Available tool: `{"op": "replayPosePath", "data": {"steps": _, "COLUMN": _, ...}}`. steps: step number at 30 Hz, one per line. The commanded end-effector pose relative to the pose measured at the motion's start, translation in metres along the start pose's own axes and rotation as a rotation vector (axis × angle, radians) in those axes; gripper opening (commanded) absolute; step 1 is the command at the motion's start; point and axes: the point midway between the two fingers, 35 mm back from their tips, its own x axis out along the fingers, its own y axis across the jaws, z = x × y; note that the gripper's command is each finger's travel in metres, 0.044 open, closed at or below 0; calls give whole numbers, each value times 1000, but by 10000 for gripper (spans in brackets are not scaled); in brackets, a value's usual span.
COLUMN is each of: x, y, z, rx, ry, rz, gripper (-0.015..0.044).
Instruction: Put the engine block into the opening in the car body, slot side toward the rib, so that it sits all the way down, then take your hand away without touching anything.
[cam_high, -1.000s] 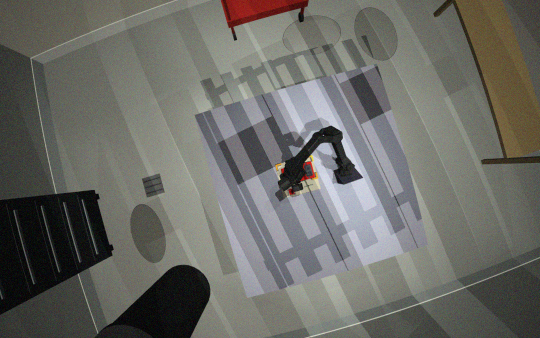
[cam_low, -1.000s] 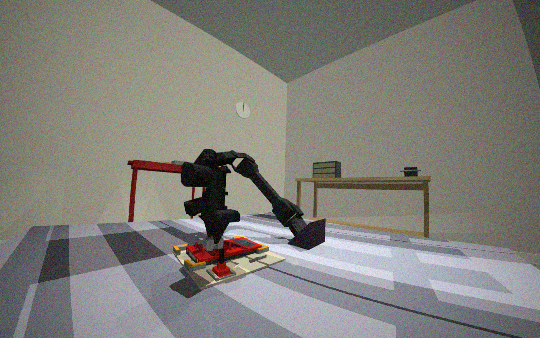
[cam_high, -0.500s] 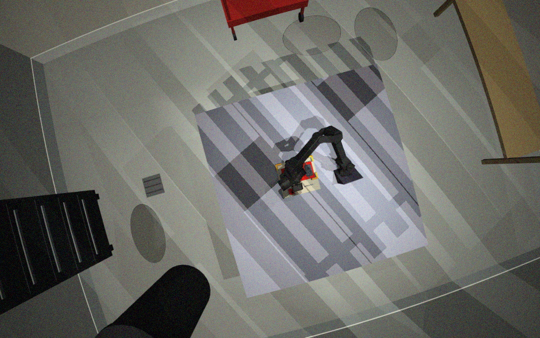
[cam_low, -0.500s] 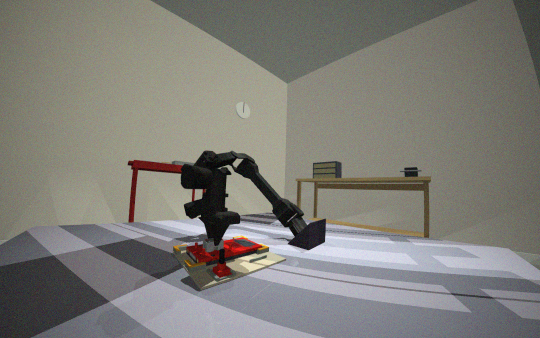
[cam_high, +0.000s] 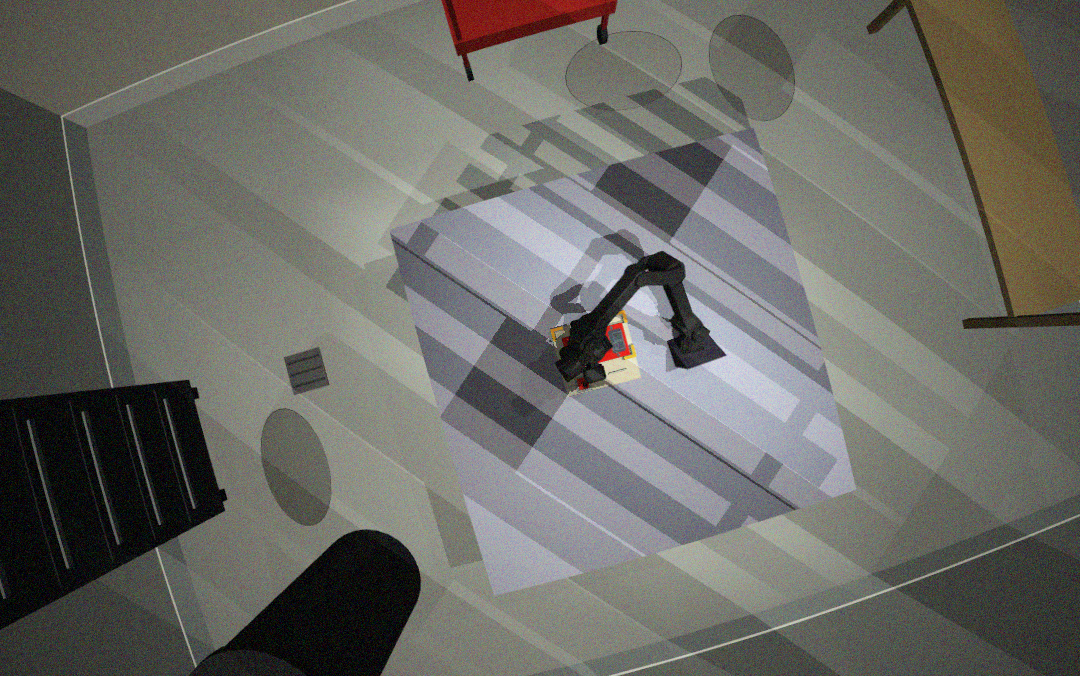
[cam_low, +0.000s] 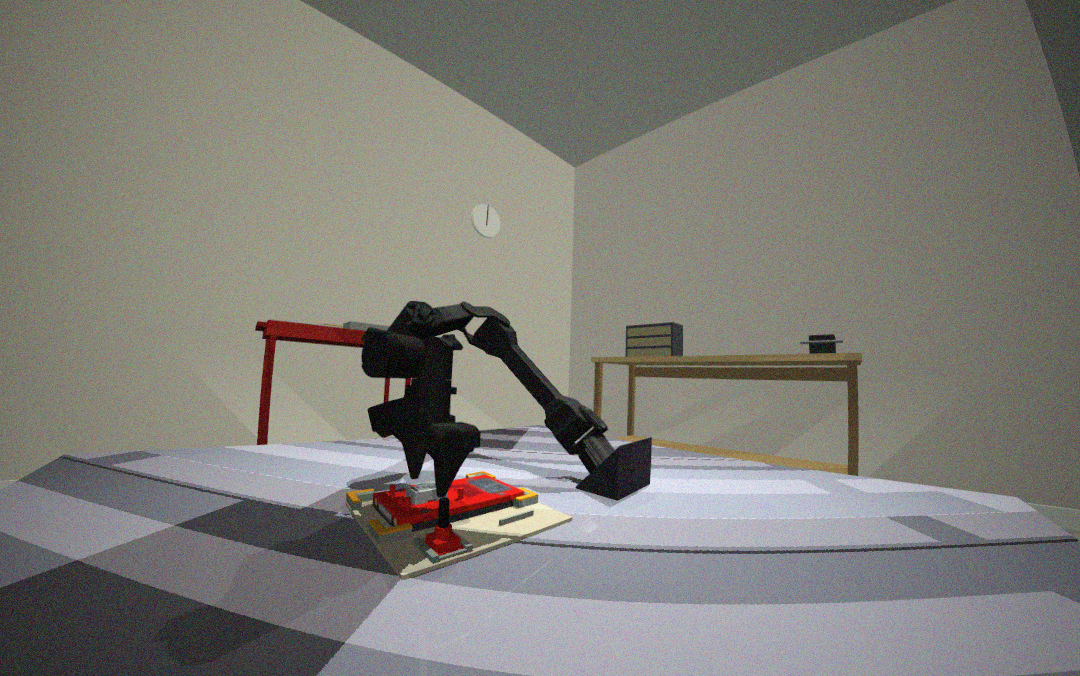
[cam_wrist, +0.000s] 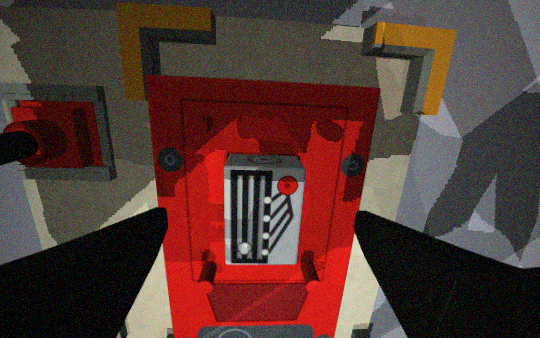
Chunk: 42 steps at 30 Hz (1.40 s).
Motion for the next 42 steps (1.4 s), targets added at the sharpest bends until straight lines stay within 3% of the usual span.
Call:
{"op": "replayPosePath", "data": {"steps": 1, "x": 0, "y": 0, "z": 0, "rx": 1, "ry": 0, "rz": -1, "gripper": 440}}
{"op": "replayPosePath", "data": {"steps": 12, "x": -15, "y": 1, "z": 0, "rx": -4, "ry": -2, "rz": -2, "gripper": 440}}
{"op": "replayPosePath", "data": {"steps": 29, "x": -15, "y": 1, "z": 0, "rx": -4, "ry": -2, "rz": -2, "gripper": 0}}
{"op": "replayPosePath", "data": {"steps": 42, "x": -15, "y": 1, "z": 0, "rx": -4, "ry": -2, "rz": -2, "gripper": 0}}
